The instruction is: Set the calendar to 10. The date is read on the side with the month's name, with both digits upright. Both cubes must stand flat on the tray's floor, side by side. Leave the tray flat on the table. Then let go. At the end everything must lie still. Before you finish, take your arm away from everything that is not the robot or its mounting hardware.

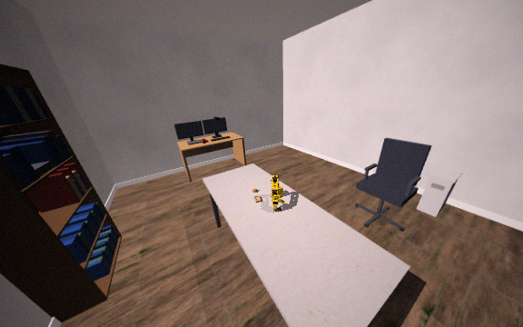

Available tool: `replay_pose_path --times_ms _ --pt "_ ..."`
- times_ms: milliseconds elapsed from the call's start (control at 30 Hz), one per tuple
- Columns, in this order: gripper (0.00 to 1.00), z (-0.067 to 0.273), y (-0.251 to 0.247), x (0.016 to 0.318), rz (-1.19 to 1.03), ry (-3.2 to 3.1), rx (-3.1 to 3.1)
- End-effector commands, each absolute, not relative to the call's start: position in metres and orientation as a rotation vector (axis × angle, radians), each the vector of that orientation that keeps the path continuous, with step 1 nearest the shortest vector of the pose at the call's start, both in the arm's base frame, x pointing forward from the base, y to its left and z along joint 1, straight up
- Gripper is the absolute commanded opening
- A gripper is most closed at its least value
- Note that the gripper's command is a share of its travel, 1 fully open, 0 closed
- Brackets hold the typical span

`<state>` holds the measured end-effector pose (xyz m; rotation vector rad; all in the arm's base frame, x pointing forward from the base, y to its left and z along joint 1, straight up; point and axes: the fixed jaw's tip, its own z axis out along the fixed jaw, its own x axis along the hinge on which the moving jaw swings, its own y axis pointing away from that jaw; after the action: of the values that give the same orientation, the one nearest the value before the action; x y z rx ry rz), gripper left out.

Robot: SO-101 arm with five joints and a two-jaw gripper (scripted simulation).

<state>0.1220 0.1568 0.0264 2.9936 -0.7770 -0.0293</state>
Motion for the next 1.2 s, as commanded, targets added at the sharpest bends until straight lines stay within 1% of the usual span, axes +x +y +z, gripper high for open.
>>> replay_pose_path --times_ms 0,200,367,1167 --pt "0.00 0.045 0.166 0.127 0.016 -0.777 3.069" --pt "0.00 0.062 0.164 0.126 0.016 -0.777 3.069" --pt "0.00 0.070 0.163 0.125 0.016 -0.777 3.069" --pt "0.00 0.071 0.163 0.125 0.016 -0.777 3.069"
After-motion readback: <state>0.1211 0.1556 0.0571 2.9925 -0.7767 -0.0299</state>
